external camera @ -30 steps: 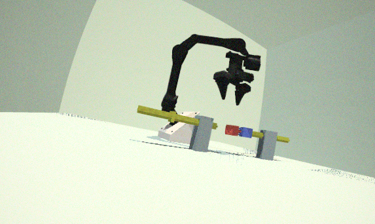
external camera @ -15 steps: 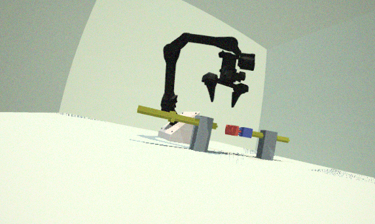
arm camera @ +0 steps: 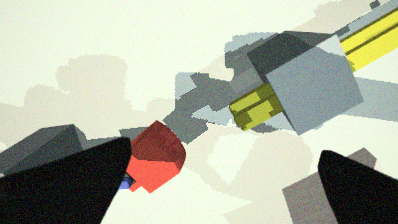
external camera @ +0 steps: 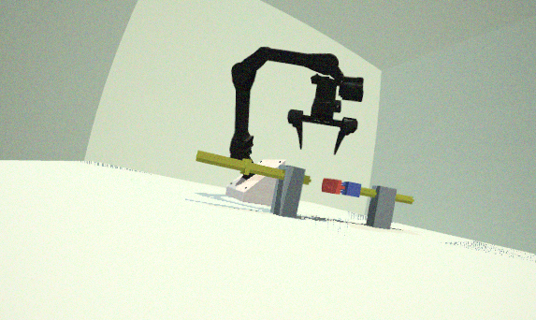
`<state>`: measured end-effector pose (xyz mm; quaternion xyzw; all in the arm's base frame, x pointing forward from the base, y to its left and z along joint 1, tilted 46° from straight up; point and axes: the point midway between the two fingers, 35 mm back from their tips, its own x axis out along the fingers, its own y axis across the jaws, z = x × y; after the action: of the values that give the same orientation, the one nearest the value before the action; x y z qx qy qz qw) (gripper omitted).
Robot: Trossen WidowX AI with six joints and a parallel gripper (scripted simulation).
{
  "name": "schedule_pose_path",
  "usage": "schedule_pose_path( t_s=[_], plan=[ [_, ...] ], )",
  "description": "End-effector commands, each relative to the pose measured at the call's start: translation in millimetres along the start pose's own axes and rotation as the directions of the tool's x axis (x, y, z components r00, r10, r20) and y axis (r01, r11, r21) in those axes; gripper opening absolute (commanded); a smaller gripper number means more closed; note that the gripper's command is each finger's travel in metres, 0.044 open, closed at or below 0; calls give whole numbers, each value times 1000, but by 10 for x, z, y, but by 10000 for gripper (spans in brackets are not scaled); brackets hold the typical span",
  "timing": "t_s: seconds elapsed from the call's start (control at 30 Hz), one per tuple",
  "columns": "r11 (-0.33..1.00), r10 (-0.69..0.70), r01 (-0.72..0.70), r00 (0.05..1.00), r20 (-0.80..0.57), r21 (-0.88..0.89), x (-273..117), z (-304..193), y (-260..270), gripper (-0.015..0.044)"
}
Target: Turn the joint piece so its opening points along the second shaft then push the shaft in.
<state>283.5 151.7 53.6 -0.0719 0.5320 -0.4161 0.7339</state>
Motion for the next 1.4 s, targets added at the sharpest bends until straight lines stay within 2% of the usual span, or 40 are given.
schedule_pose_path(
  t_s=[0.0, 0.33, 0.73, 1.0, 1.37],
  plan=[
    [992, 5, -4, 1000, -5, 125, 17, 7, -13, 440],
    [906, 13, -7, 1000, -13, 423, 62, 11, -17, 440],
    [693, 23, -1, 1000, -21, 721, 114, 15, -23, 440],
    [678, 24, -1, 999, -21, 735, 149, 18, -20, 440],
    [678, 25, -2, 999, -20, 735, 661, 40, -9, 440]
  ],
)
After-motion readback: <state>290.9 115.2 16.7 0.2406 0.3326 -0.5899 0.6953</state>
